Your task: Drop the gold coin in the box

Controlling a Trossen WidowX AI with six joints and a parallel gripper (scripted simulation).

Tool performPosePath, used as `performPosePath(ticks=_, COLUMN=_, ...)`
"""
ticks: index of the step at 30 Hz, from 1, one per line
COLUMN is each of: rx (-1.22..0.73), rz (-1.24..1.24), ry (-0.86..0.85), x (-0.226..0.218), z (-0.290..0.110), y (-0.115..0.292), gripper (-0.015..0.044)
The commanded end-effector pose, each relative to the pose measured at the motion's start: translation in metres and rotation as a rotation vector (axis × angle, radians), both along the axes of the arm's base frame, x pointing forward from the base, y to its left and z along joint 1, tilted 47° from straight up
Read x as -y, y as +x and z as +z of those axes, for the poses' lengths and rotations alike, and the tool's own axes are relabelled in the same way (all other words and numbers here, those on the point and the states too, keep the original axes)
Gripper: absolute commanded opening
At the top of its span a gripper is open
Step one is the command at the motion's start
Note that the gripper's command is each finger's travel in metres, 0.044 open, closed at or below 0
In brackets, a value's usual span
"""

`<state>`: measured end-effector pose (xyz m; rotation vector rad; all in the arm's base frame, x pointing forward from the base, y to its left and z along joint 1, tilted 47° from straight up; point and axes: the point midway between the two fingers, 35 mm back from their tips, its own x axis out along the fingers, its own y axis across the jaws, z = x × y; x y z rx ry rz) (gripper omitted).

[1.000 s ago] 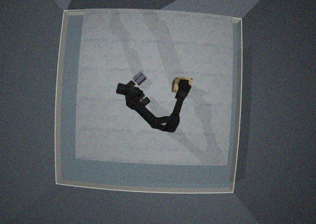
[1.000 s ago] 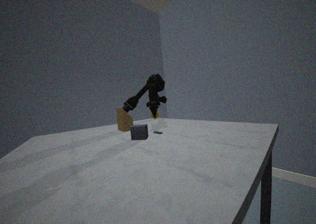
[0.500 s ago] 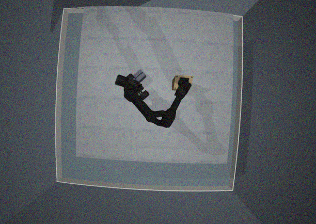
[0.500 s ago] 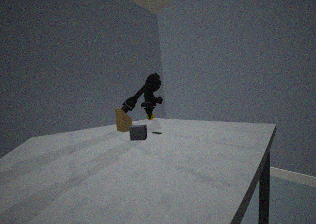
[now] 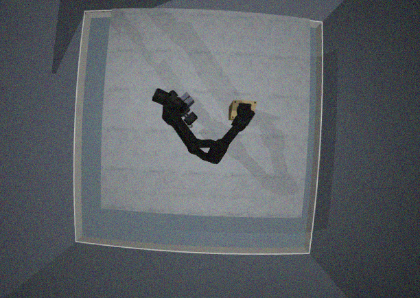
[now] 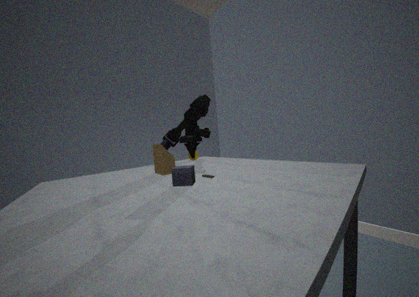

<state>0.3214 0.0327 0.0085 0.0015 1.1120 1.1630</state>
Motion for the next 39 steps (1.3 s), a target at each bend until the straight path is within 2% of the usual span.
performPosePath(ticks=1, rx=0.009, rz=-0.001, ry=-0.003, x=0.009, z=-0.006, y=0.003, gripper=0.0)
performPosePath(ticks=20, rx=0.012, rz=0.003, ry=0.01, x=0.041, z=-0.042, y=0.004, gripper=0.0)
performPosePath(ticks=39, rx=0.005, rz=0.005, ry=0.012, x=0.039, z=-0.041, y=0.004, gripper=0.0)
